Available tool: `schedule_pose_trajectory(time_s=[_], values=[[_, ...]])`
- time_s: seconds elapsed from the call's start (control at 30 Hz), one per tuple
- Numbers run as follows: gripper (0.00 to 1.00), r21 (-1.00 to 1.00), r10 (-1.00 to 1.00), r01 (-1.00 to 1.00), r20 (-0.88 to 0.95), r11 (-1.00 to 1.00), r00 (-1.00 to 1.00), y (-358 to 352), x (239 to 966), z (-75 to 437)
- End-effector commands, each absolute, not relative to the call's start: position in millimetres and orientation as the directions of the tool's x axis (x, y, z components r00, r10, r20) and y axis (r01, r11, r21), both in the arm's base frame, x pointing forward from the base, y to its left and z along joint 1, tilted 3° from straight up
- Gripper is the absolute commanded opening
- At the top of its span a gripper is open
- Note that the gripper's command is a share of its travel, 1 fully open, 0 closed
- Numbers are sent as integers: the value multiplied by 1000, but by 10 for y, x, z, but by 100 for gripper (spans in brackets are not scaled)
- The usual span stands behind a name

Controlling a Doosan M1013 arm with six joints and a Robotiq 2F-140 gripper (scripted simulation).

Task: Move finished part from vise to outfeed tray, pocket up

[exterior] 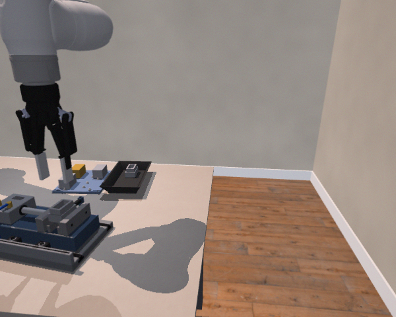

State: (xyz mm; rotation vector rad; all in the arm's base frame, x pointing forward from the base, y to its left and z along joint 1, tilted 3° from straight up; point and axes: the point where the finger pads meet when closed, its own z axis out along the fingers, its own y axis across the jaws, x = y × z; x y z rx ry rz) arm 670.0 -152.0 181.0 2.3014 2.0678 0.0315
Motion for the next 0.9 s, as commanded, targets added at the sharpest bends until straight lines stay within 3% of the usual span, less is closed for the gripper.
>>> schedule_pose_trajectory(time_s=[0.0,0.87], values=[[40,49,994,993,-16,-106,107,-1520,6700,1812],[40,49,994,993,-17,-107,107,-1523,6708,1661]])
